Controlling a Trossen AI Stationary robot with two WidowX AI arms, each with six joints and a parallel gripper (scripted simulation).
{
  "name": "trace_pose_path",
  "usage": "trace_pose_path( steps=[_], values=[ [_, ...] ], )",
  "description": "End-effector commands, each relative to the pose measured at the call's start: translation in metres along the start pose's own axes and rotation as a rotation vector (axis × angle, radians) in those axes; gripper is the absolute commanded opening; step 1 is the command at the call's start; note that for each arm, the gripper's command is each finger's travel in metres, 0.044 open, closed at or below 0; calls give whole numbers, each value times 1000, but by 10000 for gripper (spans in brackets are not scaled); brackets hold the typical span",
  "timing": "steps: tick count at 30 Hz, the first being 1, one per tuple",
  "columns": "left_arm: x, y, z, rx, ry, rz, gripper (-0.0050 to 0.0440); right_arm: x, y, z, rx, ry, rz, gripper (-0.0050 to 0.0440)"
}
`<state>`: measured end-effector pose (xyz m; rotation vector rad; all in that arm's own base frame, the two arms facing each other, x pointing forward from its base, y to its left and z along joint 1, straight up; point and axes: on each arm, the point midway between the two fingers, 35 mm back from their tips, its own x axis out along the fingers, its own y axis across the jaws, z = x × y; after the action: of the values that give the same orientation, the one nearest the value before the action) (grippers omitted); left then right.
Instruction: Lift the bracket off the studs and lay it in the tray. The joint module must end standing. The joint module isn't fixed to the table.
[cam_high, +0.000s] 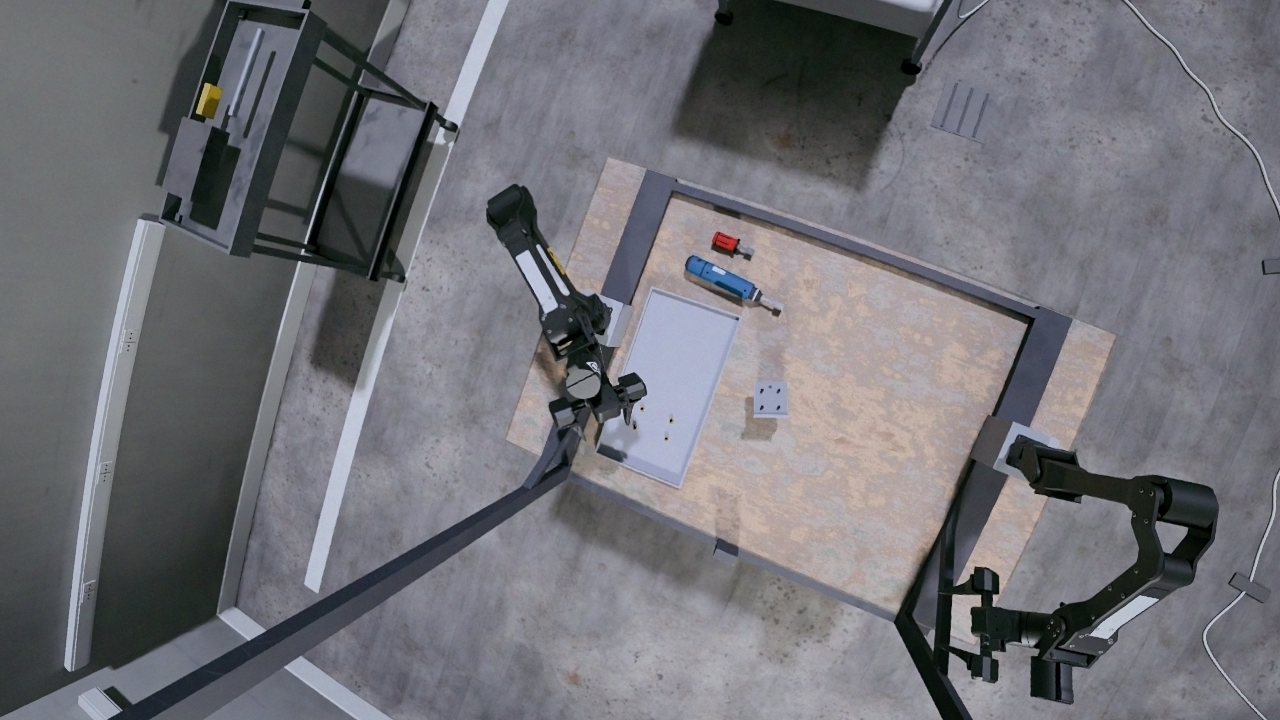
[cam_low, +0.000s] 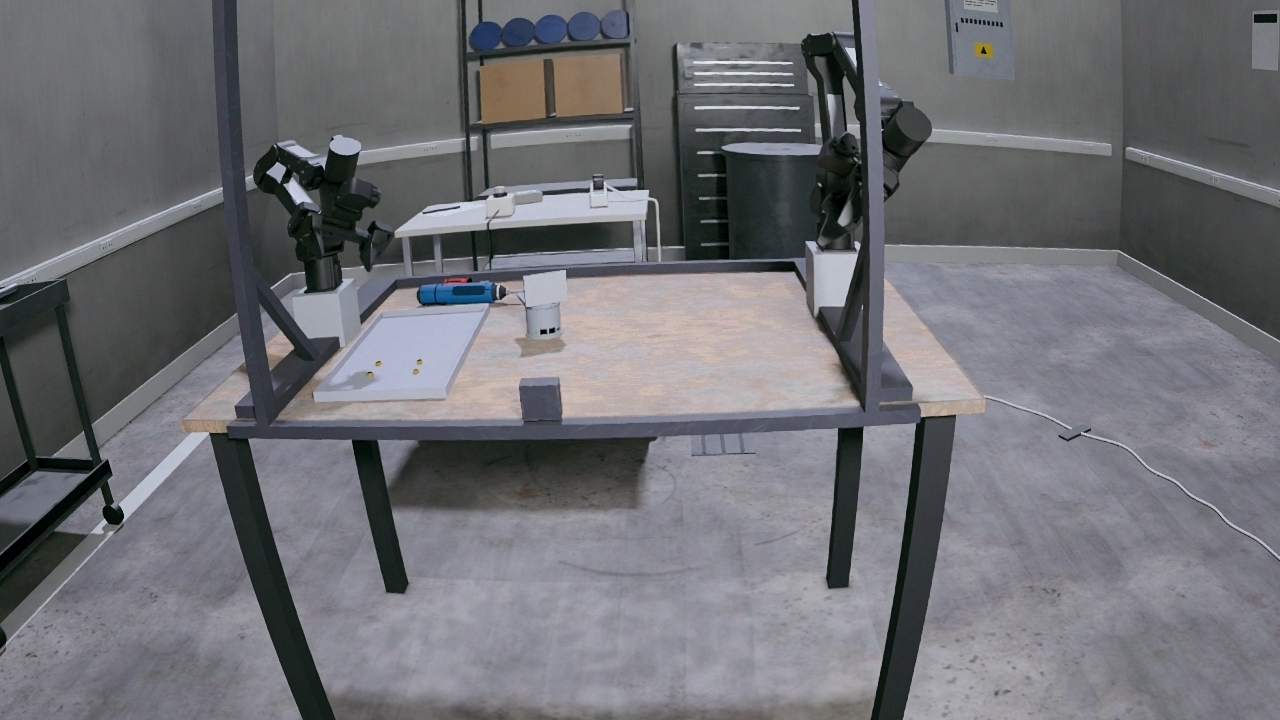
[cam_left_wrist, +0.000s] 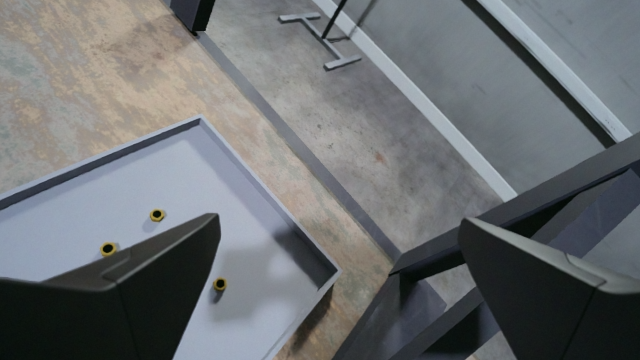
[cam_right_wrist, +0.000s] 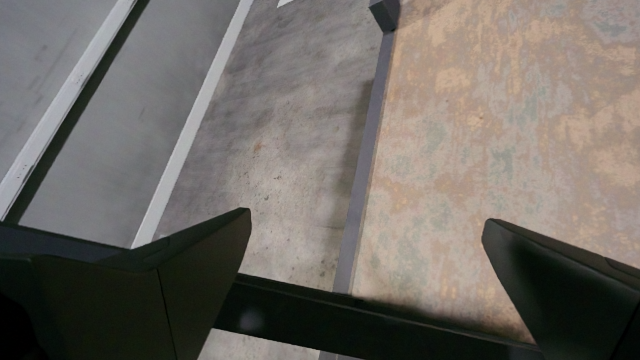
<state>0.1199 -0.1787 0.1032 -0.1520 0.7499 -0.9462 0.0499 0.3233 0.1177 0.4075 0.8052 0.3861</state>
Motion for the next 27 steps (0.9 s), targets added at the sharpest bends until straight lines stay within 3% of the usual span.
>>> trace_pose_path(
  steps=[1, 20, 27],
  values=[
    [-2, -3, 6, 5, -13, -4, 440, -3, 5, 3, 14, -1, 14, 440],
    [-2, -2, 7, 5, -15, -3, 440, -3, 5, 5, 14, 0, 14, 440],
    [-4, 16, 20, -13, 11, 57, 440, 8, -1, 47, 2, 0, -27, 440]
  ],
)
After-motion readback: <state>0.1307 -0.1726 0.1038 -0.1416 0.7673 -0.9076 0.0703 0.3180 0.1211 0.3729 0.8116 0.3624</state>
